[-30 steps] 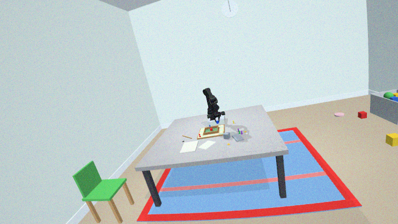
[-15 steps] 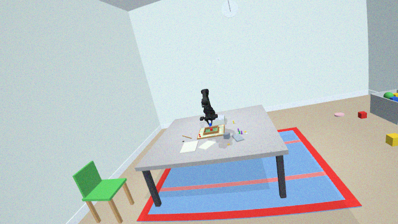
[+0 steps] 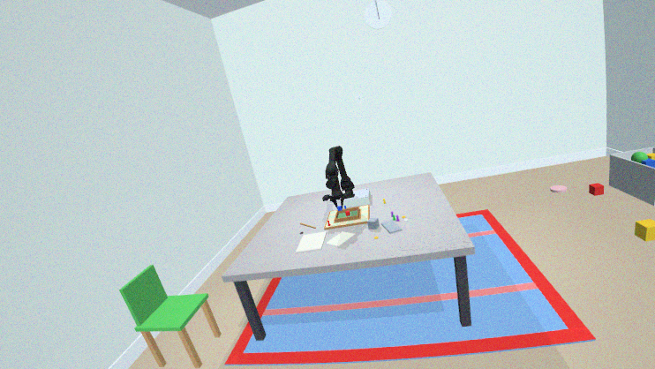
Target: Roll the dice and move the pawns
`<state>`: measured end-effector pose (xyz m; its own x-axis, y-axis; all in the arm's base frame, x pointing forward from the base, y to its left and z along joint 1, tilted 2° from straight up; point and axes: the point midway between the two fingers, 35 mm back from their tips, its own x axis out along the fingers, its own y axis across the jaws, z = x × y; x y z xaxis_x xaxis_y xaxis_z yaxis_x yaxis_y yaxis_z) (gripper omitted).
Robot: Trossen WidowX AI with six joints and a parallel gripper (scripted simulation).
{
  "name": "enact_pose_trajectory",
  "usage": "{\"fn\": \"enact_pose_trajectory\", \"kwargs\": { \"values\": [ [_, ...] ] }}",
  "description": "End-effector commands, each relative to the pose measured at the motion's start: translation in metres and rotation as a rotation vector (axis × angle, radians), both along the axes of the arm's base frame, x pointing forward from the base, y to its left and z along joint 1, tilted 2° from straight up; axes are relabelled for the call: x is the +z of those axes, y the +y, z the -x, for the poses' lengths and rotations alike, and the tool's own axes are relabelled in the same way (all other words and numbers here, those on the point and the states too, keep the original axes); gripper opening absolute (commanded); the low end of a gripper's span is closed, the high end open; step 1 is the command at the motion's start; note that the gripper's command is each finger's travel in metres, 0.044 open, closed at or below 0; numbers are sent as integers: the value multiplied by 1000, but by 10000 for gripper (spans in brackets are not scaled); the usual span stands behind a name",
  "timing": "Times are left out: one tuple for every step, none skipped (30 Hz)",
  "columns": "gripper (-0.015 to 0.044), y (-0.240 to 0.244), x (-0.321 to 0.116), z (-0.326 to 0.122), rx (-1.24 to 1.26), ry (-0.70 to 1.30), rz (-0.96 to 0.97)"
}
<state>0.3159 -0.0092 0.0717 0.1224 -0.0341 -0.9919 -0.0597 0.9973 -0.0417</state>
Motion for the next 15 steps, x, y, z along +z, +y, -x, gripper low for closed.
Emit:
{"fn": "enact_pose_trajectory", "kwargs": {
  "values": [
    [0, 0, -4, -1, 4, -113, -15],
    [0, 1, -4, -2, 4, -147, -17],
    [0, 1, -5, -3, 5, -181, -20],
    [0, 1, -6, -4, 6, -214, -23],
    [0, 1, -7, -5, 7, -248, -26],
    [0, 0, -8, -6, 8, -282, -29],
    [0, 0, -9, -7, 9, -316, -32],
    [0, 0, -9, -7, 10, -350, -34],
    [0, 0, -10, -8, 12, -384, -36],
    [0, 0, -10, -8, 13, -418, -38],
    [0, 0, -10, -8, 15, -452, -40],
    [0, 0, -10, -8, 17, -486, -42],
    [0, 0, -9, -8, 19, -519, -43],
    [0, 0, -10, -9, 22, -553, -45],
    [0, 0, -10, -10, 24, -587, -46]
  ]
}}
